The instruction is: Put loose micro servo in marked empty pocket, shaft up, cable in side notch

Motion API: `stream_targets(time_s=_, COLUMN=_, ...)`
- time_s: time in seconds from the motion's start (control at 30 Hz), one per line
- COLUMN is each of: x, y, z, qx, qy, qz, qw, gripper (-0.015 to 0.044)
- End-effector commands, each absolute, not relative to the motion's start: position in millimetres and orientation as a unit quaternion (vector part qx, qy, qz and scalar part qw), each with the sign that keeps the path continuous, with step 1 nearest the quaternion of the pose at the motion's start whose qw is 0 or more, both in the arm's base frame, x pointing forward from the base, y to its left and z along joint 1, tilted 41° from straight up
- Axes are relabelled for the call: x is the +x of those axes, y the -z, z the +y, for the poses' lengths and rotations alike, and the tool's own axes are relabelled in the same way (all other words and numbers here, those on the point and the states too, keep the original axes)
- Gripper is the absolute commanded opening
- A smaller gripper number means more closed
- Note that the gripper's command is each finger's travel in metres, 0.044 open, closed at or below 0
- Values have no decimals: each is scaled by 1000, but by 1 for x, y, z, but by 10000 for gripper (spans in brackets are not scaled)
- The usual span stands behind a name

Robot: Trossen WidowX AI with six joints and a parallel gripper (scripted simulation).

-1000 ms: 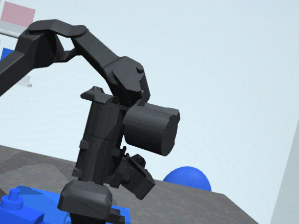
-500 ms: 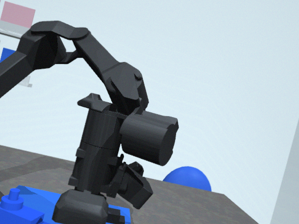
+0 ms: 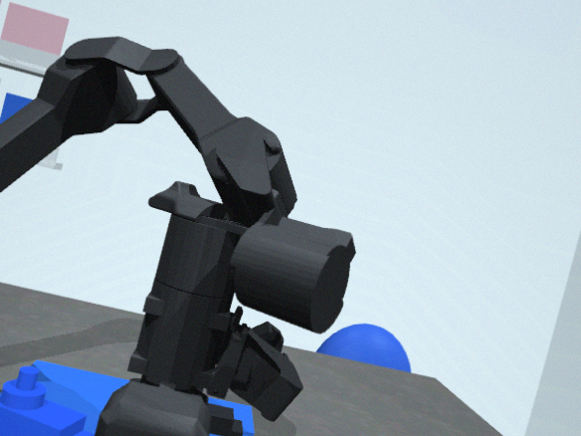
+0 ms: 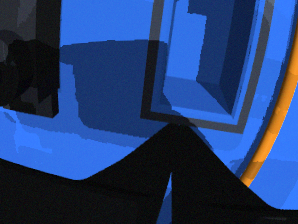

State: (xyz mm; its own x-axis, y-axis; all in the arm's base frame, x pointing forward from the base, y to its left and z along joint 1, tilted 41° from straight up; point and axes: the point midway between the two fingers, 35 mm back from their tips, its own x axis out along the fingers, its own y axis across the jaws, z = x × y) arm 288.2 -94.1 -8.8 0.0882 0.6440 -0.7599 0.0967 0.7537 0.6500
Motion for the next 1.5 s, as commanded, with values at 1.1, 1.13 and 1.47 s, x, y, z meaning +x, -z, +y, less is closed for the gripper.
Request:
stream_targets(time_s=1.1, x=282, y=44, z=-138, qx=283, qy=-200, qz=643, qw=683, gripper=0)
stream_targets(time_s=1.13, x=282, y=44, z=-138, qx=283, qy=-200, qz=643, qw=683, gripper=0)
stream_targets(time_s=1.47, x=278, y=12, z=-165, qx=283, qy=-200, qz=643, qw=683, gripper=0)
